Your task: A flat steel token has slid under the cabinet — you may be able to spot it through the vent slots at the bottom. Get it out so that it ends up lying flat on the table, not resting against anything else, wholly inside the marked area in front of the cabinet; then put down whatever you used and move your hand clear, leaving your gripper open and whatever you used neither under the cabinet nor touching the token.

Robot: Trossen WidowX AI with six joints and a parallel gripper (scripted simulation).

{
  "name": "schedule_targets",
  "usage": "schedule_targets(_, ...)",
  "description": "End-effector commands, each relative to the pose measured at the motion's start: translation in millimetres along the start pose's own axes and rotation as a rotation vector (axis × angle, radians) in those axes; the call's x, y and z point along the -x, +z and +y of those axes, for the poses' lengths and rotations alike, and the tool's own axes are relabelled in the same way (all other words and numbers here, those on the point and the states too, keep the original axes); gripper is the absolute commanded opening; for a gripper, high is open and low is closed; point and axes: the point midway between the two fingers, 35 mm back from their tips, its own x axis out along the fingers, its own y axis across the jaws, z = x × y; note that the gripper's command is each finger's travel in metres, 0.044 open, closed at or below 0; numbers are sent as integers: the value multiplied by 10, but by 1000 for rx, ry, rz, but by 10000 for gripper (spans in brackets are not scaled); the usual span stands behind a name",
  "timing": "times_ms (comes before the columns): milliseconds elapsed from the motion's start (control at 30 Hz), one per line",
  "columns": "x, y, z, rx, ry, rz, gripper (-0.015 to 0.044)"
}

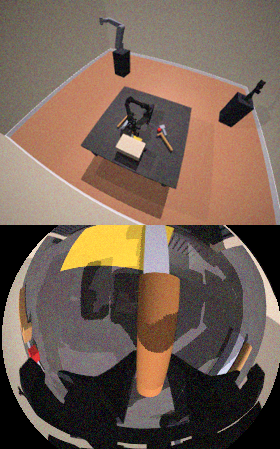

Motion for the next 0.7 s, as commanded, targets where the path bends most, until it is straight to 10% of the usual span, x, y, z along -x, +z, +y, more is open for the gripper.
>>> schedule_targets(0,1,68,-1,-3,-2,-2,0)
schedule_targets(667,5,271,-7,-4,-2,-3,0)
